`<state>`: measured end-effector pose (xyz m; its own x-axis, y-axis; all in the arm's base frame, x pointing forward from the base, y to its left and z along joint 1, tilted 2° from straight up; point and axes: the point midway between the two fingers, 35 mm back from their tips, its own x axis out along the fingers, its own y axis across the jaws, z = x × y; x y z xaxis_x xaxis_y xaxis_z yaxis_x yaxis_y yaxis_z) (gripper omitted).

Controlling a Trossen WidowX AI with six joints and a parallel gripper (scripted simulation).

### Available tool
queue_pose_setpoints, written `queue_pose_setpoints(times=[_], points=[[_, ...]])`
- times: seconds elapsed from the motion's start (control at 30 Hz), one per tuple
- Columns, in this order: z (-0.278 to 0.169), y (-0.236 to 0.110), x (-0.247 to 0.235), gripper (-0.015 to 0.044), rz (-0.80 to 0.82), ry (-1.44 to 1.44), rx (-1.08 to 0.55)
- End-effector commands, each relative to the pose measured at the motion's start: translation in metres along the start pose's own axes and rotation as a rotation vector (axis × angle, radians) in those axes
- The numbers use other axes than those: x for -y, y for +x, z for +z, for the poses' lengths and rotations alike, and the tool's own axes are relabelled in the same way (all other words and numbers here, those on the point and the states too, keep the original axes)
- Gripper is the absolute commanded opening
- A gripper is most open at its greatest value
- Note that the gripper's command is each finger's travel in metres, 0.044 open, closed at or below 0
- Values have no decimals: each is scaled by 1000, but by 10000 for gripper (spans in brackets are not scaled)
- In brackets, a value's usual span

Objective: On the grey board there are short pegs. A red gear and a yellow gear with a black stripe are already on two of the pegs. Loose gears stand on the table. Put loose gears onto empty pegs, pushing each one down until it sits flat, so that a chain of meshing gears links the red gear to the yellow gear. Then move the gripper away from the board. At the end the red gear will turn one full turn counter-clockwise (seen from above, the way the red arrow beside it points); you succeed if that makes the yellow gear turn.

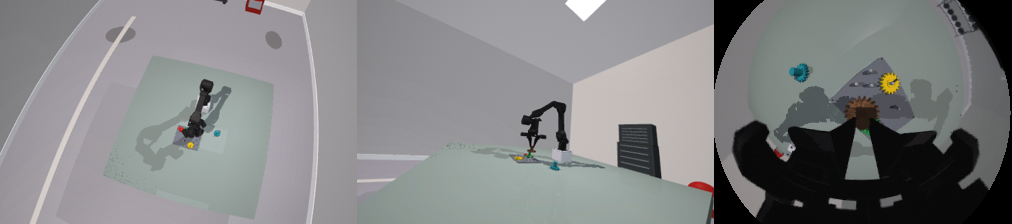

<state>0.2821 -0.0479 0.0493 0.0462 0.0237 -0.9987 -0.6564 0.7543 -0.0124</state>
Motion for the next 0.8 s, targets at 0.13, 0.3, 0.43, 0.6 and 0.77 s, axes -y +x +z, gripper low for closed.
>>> queue_pose_setpoints(times=[0.13, 0.3, 0.43, 0.6, 0.77], points=[[0, 0, 0, 0, 0, -229, 3], [0, 0, 0, 0, 0, -370, 3], [0, 0, 0, 0, 0, -390, 3], [1, 0, 0, 0, 0, -402, 3], [1, 4, 0, 0, -1, -492, 3]])
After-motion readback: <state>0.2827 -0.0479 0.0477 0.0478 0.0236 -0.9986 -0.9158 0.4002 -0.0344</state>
